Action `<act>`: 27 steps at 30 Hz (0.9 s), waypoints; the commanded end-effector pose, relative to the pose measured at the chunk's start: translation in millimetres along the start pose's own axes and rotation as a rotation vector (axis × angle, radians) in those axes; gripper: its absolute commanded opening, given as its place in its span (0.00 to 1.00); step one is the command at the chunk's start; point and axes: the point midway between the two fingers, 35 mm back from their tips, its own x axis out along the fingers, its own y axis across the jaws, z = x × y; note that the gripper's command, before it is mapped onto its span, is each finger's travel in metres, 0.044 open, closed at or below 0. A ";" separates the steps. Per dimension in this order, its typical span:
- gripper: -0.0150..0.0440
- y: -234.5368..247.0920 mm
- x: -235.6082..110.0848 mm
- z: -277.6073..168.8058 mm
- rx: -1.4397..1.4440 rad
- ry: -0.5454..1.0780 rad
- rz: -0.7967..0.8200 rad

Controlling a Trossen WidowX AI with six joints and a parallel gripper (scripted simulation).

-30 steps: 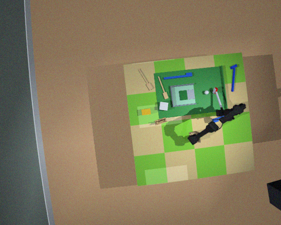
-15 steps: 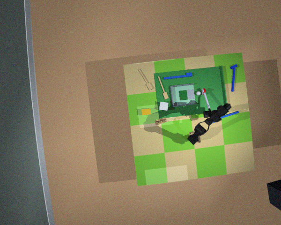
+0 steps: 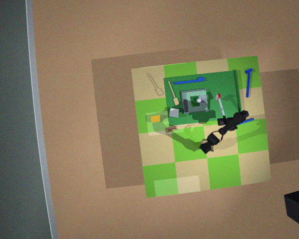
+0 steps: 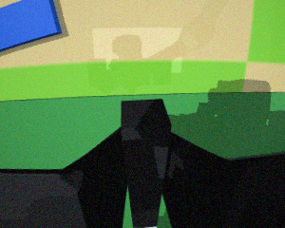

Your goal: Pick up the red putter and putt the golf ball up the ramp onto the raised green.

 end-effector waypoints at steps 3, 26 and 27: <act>0.25 0.7 -21.1 0.1 -0.007 0.012 0.012; 0.25 0.1 -11.4 0.4 0.000 0.005 0.005; 0.25 0.1 -11.4 0.4 0.000 0.005 0.005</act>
